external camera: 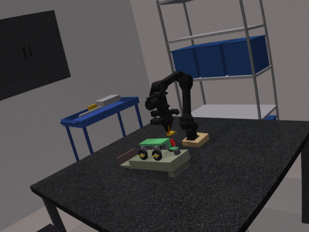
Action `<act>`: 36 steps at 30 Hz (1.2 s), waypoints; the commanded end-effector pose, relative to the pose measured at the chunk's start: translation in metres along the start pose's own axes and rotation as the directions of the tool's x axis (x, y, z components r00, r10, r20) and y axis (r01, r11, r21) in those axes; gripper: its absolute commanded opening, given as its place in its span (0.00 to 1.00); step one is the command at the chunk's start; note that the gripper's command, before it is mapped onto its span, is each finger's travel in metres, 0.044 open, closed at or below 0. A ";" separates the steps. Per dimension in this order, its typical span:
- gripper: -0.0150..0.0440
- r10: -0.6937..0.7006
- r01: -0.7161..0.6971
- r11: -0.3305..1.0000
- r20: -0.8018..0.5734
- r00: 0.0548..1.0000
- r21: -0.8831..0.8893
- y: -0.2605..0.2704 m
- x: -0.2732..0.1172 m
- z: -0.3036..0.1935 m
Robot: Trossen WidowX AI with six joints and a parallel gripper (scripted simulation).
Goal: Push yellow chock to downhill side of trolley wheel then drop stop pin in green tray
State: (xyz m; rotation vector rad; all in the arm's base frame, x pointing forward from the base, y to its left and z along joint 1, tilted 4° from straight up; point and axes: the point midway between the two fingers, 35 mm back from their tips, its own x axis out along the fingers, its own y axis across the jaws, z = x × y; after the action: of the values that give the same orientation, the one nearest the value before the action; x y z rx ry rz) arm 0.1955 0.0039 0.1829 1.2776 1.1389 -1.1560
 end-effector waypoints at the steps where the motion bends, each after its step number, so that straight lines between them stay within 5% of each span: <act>1: 0.25 0.003 -0.003 1.000 -0.004 1.000 -0.002 0.003 0.001 0.012; 36: 0.25 0.004 -0.004 1.000 0.006 1.000 -0.003 0.029 0.009 0.134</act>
State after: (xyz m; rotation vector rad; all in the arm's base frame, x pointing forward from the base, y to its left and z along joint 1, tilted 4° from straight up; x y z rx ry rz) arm 0.2177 -0.1173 0.1742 1.2708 1.1381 -1.1626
